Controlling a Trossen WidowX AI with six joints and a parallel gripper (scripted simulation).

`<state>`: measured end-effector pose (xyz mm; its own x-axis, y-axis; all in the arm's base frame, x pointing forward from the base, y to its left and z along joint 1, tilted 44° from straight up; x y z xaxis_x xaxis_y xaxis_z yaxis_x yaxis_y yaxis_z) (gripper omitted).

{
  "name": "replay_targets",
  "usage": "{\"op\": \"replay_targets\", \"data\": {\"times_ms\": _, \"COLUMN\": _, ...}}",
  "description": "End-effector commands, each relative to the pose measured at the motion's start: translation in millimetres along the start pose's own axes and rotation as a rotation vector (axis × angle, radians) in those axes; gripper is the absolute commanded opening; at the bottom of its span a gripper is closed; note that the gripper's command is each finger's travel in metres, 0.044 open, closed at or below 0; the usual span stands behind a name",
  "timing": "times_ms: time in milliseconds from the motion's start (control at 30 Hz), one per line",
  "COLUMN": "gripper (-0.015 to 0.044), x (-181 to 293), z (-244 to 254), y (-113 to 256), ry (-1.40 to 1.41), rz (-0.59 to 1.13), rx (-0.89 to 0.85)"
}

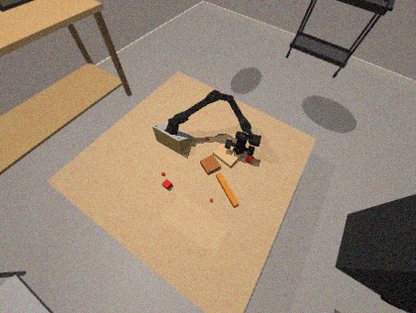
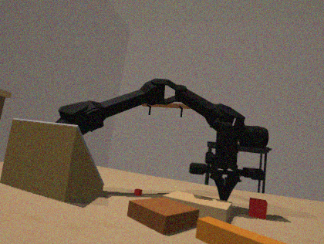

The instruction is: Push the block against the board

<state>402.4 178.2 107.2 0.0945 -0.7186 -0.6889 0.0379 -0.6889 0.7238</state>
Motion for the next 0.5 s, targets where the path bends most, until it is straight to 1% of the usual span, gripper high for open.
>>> {"op": "replay_targets", "data": {"times_ms": 0, "gripper": 0.0000, "x": -13, "z": 5, "y": -9, "ry": 0.006, "rz": -0.006, "rx": -0.027}}
{"op": "replay_targets", "data": {"times_ms": 467, "gripper": 0.0000, "x": -36, "z": 7, "y": -9, "ry": 0.006, "rz": -0.009, "rx": -0.027}}
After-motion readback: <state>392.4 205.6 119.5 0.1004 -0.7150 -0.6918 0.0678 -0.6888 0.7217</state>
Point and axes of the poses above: the point midway between the two fingers, 35 mm back from their tips, its own y axis back along the fingers, its own z axis across the jaws, x = y × z, the point moved 6 cm from there along y, back along the fingers, and after that the axes turned 12 degrees about -y, right-handed, at the moved point
